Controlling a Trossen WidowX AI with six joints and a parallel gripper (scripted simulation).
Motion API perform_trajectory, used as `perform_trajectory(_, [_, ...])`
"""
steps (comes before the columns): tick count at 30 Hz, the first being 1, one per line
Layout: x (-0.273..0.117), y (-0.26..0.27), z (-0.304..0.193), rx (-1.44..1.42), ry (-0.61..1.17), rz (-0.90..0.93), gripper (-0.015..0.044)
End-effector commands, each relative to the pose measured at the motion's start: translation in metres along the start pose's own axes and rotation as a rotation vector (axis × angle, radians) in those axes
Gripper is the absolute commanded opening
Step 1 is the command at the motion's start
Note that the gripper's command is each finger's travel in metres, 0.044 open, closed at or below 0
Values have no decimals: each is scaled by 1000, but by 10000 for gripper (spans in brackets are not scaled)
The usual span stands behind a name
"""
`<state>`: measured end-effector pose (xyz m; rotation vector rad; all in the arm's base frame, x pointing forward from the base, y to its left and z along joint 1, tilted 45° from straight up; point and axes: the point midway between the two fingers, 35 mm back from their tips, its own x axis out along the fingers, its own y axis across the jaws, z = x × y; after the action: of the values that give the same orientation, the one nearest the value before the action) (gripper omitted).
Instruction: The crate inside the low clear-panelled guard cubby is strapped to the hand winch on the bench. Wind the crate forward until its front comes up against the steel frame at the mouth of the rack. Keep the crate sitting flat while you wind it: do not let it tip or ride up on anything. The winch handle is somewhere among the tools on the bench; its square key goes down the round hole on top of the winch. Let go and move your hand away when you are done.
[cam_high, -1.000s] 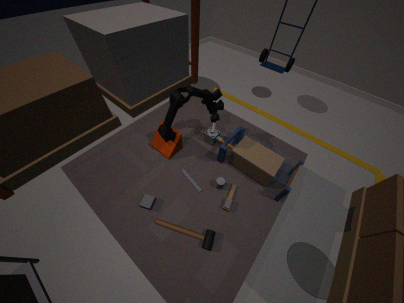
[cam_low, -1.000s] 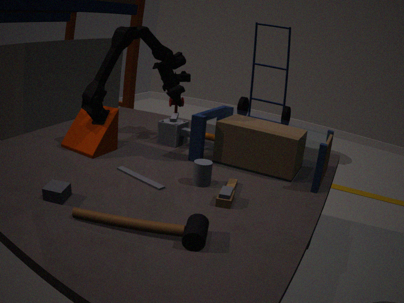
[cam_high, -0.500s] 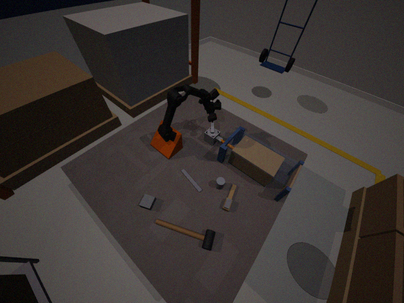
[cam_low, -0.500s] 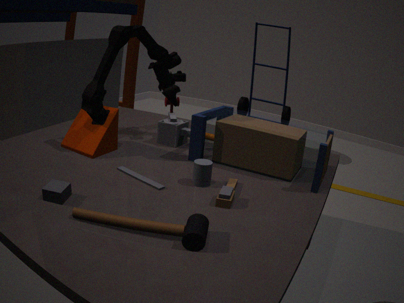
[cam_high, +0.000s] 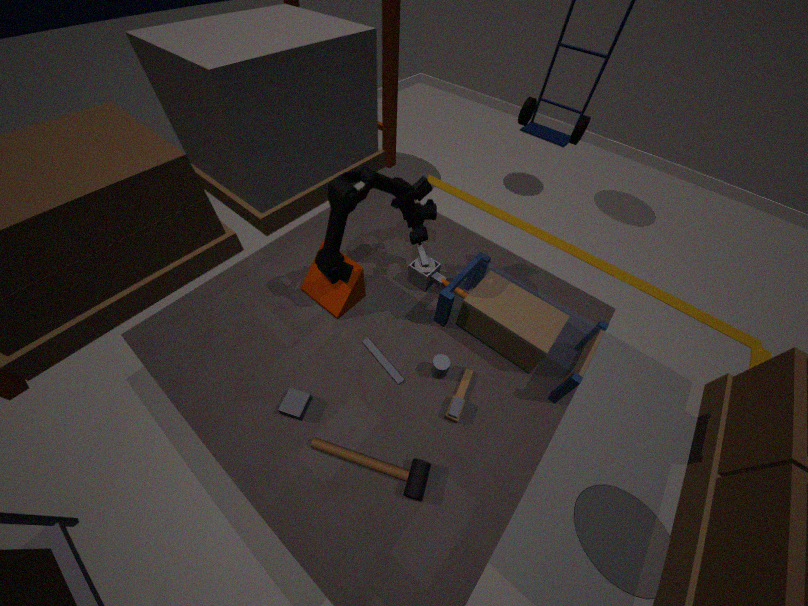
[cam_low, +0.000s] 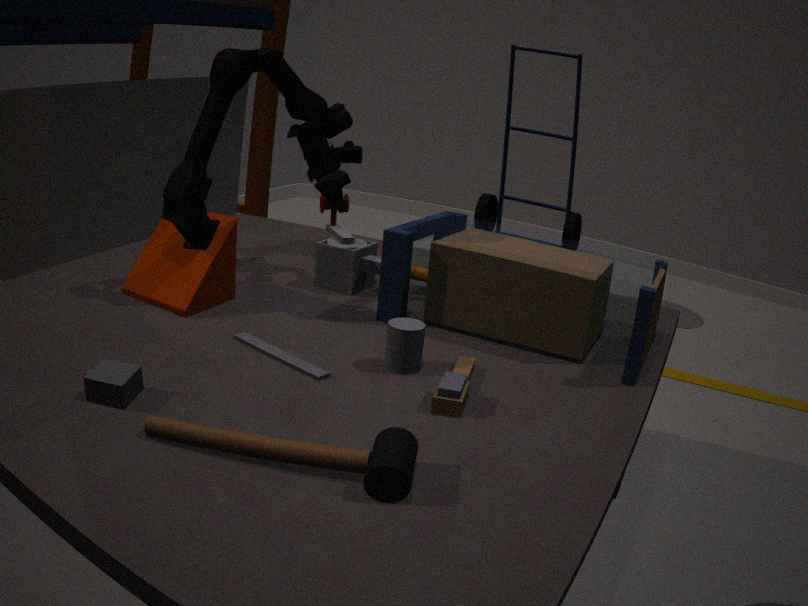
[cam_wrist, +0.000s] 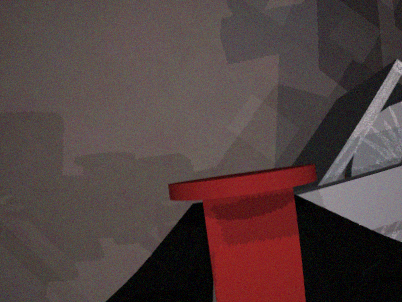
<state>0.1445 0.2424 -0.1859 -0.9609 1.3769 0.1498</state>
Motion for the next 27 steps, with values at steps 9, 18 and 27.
perform_trajectory(9, [-7,-4,-24,-14,22,-3,0])
perform_trajectory(18, [-12,-9,-33,-14,23,-3,0])
perform_trajectory(27, [-16,-15,-43,-15,24,-3,0])
